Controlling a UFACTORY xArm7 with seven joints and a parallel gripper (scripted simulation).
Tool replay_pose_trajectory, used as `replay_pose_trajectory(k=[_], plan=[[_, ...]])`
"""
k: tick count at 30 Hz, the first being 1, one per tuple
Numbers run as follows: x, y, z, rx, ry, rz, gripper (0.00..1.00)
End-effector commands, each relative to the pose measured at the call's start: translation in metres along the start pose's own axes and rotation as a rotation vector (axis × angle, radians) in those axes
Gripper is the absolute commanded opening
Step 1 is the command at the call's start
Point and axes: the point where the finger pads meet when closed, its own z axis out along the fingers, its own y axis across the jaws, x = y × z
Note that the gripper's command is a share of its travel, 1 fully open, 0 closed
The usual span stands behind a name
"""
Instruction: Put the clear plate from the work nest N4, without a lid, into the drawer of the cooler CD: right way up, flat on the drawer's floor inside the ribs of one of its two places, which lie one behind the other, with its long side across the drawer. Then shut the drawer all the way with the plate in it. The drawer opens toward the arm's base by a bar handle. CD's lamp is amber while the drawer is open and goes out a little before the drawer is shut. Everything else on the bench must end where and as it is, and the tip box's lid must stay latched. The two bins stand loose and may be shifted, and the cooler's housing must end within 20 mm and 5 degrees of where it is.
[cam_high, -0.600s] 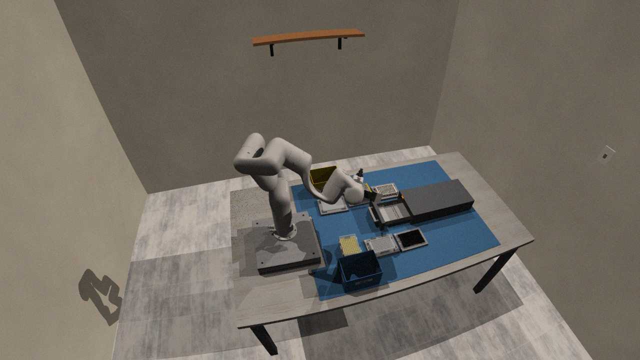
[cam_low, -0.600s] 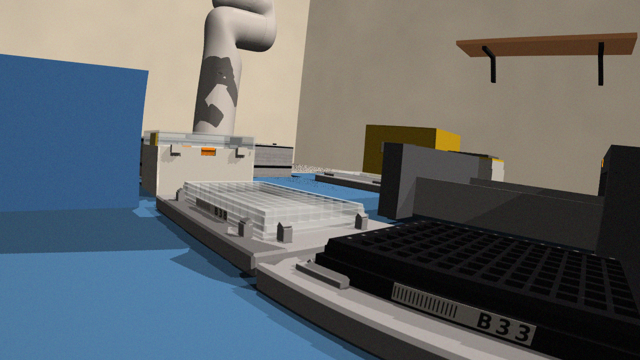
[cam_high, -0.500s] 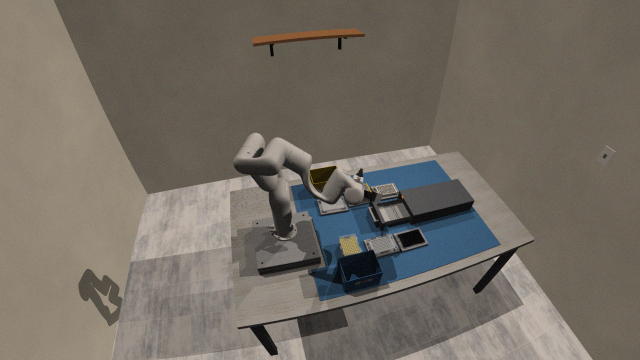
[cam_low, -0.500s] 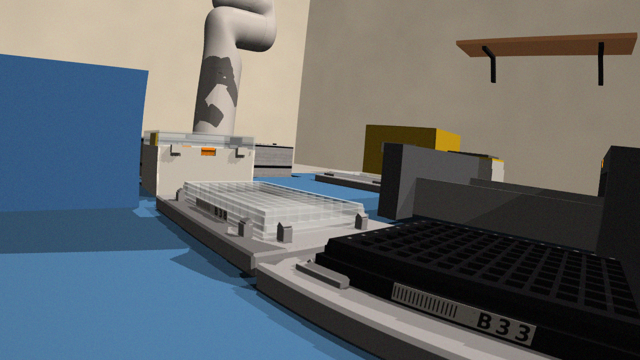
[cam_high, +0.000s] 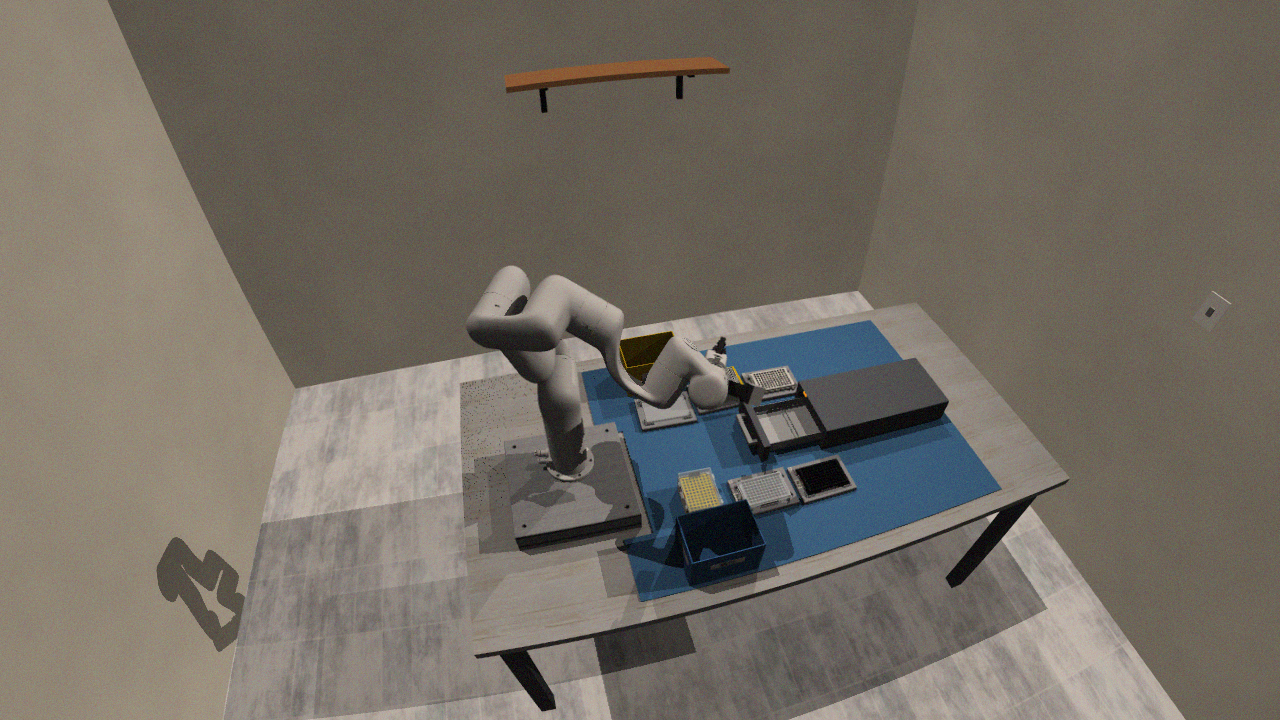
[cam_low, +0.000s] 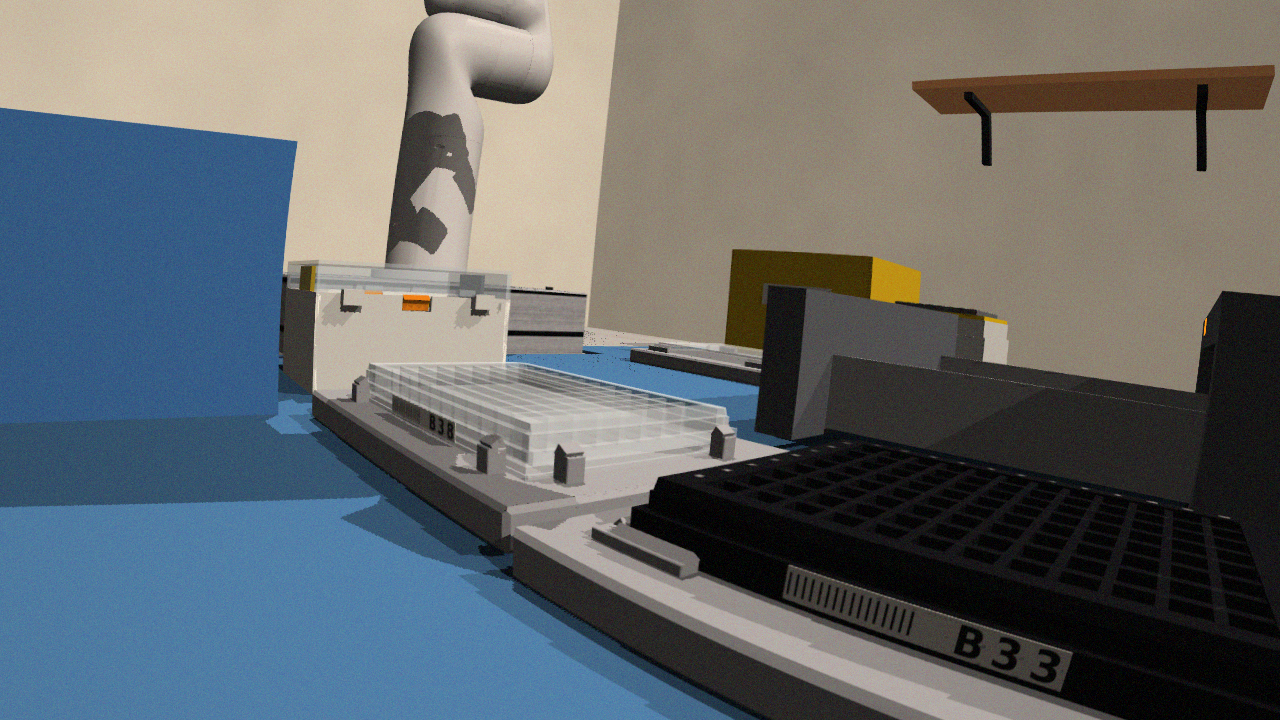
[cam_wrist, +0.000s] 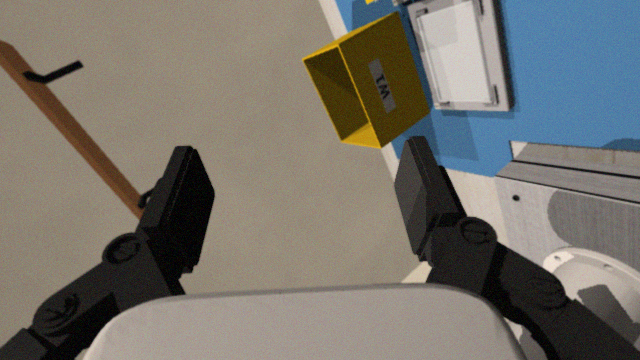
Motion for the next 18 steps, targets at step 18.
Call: replay_pose_trajectory(k=[18], plan=[[0.019,0.039,0.042,-0.500,-0.078,-0.181,1.00]])
